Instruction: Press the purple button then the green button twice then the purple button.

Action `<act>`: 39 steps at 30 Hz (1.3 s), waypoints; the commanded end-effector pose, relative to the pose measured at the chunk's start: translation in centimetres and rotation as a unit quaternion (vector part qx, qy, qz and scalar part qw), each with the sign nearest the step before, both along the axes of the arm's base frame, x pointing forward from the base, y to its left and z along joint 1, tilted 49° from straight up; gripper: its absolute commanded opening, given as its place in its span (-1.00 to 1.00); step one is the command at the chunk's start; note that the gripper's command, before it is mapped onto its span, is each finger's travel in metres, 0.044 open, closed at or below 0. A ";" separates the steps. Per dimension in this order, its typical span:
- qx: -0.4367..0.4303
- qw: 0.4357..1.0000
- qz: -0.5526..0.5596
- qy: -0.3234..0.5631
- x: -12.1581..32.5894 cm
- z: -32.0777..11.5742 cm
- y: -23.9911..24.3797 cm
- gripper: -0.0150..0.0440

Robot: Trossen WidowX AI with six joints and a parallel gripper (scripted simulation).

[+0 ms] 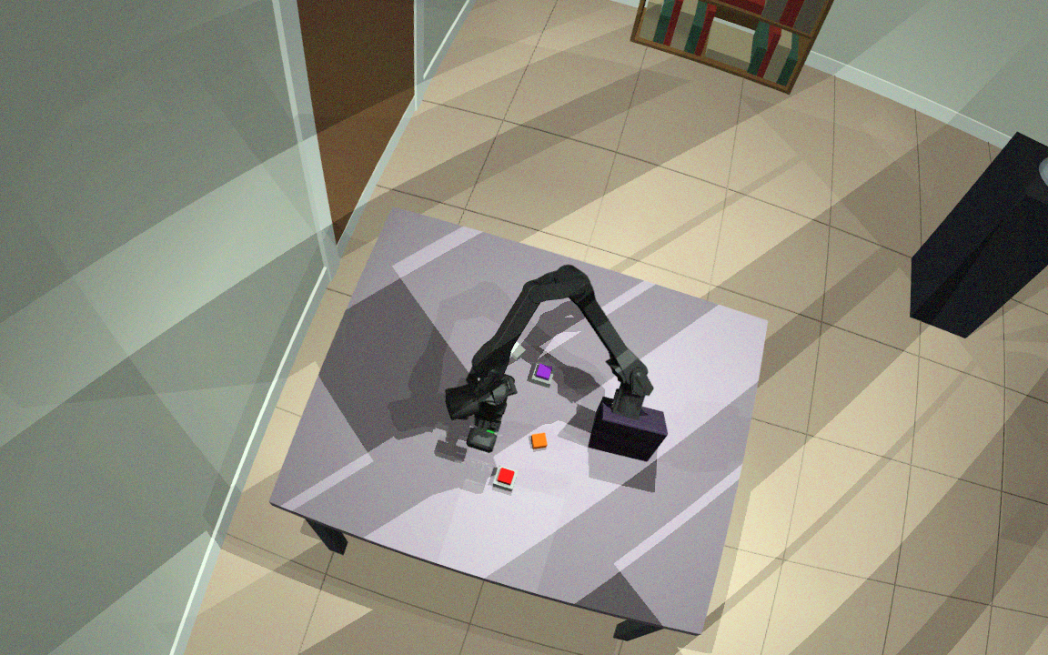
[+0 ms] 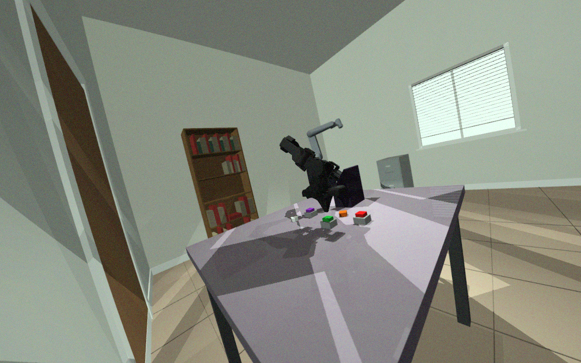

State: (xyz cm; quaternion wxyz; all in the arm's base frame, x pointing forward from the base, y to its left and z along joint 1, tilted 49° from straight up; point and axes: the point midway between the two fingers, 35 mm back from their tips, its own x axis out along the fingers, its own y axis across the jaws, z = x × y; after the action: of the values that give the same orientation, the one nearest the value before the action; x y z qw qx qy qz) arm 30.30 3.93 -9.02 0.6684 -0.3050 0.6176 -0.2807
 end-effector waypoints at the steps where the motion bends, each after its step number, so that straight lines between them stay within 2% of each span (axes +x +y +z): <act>1: 0.003 1.000 -0.006 0.000 0.0 1.1 1.2 -0.42; 4: 0.003 1.000 -0.006 0.000 -0.4 4.1 4.5 -0.42; 10: 0.003 1.000 -0.006 0.001 -0.5 4.5 4.7 -0.42; 17: 0.005 1.000 -0.005 0.002 -2.3 10.9 0.0 -0.42; 26: 0.000 1.000 -0.006 0.004 -8.0 17.0 -6.7 -0.42; 35: -0.001 1.000 -0.006 0.004 -9.1 17.4 -7.8 -0.42; 39: 0.001 1.000 -0.005 0.004 -8.7 14.6 -10.9 -0.42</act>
State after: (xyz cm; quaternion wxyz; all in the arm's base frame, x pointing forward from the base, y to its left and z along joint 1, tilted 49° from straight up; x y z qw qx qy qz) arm 21.90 -4.54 7.41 0.6709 -0.2997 0.6183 -0.2789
